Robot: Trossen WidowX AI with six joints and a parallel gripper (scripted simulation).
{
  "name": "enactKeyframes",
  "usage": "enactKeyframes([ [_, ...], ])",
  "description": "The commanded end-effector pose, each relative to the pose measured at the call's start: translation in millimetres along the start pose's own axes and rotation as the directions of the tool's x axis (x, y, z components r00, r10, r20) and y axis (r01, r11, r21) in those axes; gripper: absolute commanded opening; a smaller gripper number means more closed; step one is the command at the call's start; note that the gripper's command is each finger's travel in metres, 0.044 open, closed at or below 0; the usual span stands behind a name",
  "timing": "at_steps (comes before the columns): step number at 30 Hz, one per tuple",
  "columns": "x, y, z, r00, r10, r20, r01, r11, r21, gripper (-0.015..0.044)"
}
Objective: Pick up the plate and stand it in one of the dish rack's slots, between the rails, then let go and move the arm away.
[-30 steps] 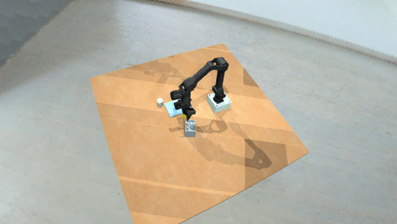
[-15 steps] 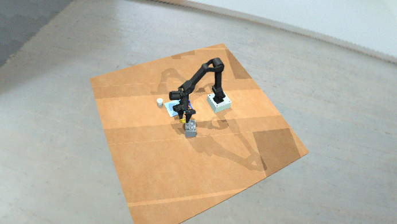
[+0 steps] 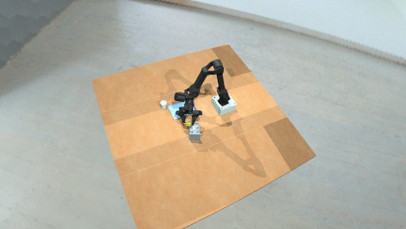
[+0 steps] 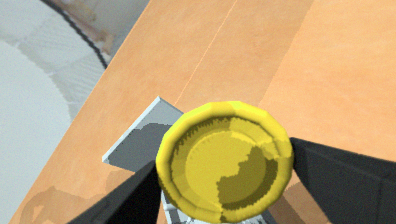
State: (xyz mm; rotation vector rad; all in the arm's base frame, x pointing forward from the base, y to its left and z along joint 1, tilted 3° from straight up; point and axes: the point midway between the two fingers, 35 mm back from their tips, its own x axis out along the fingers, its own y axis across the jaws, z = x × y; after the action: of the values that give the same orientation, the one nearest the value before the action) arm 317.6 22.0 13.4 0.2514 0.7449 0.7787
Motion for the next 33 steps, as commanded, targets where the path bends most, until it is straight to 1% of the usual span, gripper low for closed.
enactKeyframes([
  [1,-2.4,1.8,-7.1,0.998,0.038,0.059,-0.034,0.997,-0.074,0.0],
  [11,-13.2,14.7,-18.0,0.961,0.156,0.229,-0.073,0.941,-0.331,0.0],
  [21,-30.8,37.2,-30.0,0.888,0.277,0.367,-0.021,0.821,-0.57,0.0],
  [33,-30.4,37.5,-32.5,0.883,0.285,0.374,-0.014,0.811,-0.584,0.0],
])
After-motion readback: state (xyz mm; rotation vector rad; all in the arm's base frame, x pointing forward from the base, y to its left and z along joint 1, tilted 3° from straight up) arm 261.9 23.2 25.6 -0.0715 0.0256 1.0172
